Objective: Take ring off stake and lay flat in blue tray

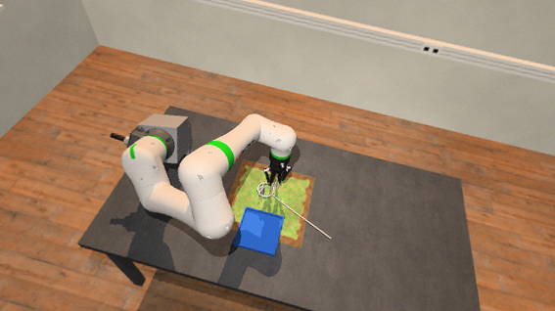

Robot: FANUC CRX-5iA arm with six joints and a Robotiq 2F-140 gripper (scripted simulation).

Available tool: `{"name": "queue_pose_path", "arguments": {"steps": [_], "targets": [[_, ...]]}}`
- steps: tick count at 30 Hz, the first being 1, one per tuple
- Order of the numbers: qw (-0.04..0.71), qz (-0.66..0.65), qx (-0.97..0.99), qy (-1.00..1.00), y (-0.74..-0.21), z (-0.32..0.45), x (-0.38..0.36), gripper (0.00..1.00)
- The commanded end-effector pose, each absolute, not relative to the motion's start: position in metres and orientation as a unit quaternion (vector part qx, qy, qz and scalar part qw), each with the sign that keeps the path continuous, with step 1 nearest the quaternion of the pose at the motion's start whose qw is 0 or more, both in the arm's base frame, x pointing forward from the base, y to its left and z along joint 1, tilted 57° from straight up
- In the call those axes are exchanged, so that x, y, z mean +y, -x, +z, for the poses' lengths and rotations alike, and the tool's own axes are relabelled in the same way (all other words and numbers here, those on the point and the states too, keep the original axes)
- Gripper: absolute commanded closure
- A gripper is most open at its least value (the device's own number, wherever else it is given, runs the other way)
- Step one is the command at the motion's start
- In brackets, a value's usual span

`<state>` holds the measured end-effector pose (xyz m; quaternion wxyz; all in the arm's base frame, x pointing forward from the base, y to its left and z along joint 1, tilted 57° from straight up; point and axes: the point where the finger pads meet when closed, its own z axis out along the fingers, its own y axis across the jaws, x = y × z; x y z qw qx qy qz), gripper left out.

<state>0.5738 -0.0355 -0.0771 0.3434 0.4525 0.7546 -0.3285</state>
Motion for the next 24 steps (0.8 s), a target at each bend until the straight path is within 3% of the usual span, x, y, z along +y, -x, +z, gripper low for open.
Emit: {"name": "queue_pose_path", "arguments": {"steps": [1, 24], "targets": [[0.344, -0.328, 0.755, -0.452, -0.5743, -0.0768, -0.0346, 0.76], [0.344, -0.328, 0.755, -0.452, -0.5755, -0.0799, -0.0391, 0.76]]}}
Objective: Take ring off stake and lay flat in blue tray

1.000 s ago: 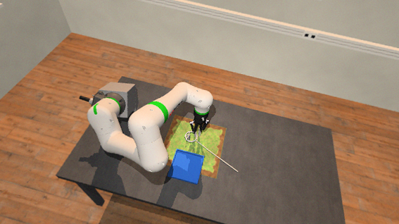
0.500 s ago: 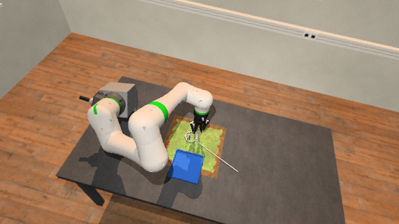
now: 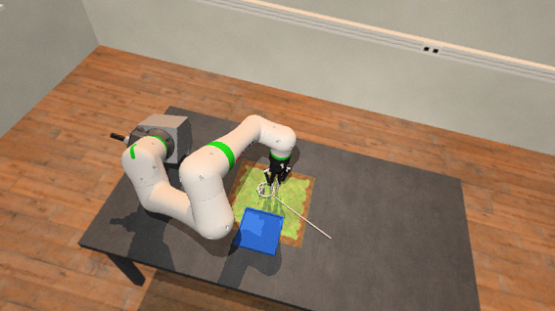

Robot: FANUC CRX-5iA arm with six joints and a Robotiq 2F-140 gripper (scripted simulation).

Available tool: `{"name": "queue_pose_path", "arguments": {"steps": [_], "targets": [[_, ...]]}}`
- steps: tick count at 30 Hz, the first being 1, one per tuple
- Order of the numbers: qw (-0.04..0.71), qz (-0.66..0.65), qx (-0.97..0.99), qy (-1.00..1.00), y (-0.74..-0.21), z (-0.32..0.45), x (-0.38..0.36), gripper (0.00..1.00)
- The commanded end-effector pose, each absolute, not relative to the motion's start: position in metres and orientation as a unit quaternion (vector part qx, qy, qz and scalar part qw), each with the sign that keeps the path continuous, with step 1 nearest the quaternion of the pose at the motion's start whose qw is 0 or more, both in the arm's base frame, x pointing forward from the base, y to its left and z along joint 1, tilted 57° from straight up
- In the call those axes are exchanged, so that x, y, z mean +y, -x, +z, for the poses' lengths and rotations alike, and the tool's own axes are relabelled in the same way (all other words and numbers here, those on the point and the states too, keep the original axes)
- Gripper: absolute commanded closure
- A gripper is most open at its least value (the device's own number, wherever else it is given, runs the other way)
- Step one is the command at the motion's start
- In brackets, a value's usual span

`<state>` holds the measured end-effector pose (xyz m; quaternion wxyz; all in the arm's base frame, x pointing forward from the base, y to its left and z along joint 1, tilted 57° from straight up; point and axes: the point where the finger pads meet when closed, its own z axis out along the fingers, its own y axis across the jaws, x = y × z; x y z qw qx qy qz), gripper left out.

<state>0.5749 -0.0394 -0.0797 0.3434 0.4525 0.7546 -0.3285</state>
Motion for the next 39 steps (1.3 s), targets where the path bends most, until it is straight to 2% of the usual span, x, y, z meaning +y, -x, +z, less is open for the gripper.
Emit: {"name": "queue_pose_path", "arguments": {"steps": [1, 39], "targets": [[0.344, -0.328, 0.755, -0.452, -0.5756, -0.0801, -0.0394, 0.76], [0.344, -0.328, 0.755, -0.452, -0.5772, -0.0839, -0.045, 0.76]]}}
